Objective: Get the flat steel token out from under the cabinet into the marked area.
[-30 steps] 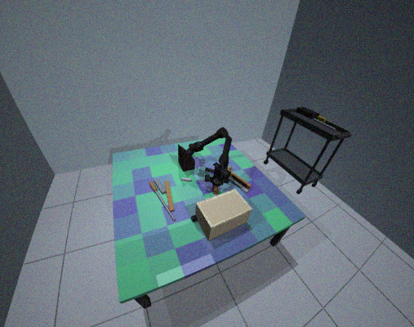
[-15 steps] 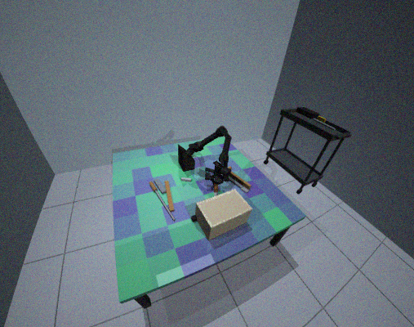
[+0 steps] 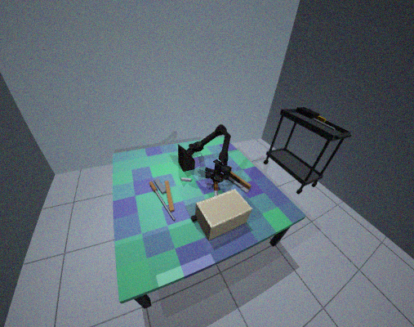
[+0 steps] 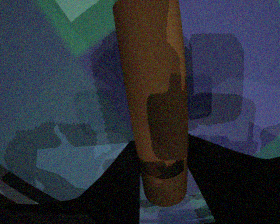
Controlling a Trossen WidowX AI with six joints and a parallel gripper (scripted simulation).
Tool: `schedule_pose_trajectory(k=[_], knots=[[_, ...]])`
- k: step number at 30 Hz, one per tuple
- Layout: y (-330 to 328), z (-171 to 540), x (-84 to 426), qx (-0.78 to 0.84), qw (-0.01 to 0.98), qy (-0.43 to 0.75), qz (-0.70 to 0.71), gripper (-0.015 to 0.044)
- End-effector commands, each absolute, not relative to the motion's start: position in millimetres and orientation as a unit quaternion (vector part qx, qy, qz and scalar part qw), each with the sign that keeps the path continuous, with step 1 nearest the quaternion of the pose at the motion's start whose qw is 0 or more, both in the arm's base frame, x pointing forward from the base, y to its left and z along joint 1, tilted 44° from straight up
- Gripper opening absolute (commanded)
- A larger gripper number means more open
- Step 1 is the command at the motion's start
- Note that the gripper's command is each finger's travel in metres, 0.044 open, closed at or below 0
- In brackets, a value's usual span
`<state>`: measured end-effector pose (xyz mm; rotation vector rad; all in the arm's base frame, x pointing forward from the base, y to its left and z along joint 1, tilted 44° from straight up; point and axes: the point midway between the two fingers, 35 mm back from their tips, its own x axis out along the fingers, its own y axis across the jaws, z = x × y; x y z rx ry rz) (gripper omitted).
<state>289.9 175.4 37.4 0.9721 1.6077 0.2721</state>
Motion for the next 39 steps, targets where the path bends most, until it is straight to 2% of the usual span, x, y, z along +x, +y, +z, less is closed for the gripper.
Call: schedule_pose_trajectory(k=[1,39], knots=[[177.7,38.0,284.1,0.414,0.583,0.689,0.114,0.0],[193.5,53.9,250.7,0.416,0.582,0.689,0.116,0.0]])
